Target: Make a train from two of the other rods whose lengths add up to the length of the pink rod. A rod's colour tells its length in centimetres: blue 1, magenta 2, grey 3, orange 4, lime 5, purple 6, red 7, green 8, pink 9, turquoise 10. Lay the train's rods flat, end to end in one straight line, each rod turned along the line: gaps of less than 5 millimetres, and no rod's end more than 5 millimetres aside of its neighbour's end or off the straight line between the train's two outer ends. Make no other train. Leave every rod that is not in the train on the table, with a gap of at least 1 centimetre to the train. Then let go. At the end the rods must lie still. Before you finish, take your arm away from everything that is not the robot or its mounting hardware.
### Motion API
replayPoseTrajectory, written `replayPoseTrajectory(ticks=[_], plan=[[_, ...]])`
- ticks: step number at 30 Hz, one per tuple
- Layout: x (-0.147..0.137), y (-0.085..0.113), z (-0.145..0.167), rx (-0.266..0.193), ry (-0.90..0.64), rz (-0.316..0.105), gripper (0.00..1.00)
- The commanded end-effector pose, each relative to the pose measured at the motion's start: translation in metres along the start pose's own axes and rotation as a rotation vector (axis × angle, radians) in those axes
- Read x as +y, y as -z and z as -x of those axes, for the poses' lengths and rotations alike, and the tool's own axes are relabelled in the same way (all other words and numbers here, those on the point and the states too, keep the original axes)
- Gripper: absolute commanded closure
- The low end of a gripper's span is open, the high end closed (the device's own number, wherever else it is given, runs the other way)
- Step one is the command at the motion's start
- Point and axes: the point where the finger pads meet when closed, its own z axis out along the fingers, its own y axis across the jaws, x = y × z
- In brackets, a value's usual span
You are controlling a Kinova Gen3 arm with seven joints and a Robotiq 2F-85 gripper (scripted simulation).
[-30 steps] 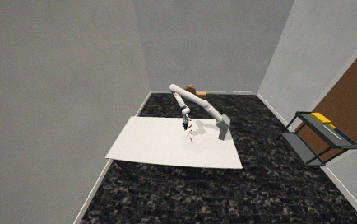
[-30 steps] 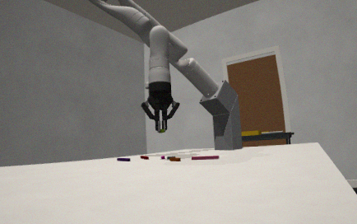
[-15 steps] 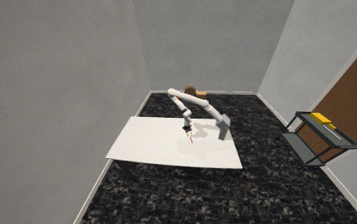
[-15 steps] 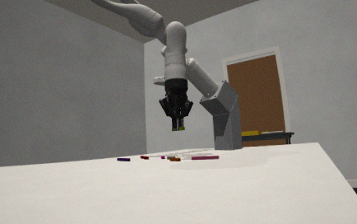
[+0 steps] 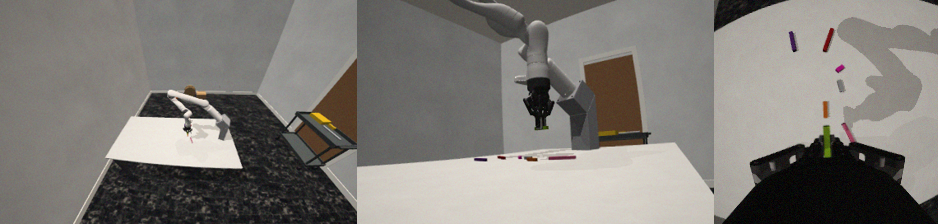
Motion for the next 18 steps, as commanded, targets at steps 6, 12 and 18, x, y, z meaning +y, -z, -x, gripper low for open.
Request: replayPoseTrajectory(ticks=[6,12,18], plan=[[0.000,0.000,0.000,-0.001,0.001,0.000,0.95],[0.000,-0.001,0.001,-0.001,0.001,0.000,0.95],[0.000,-0.013,0.001,0.000,0.001,0.000,0.95]])
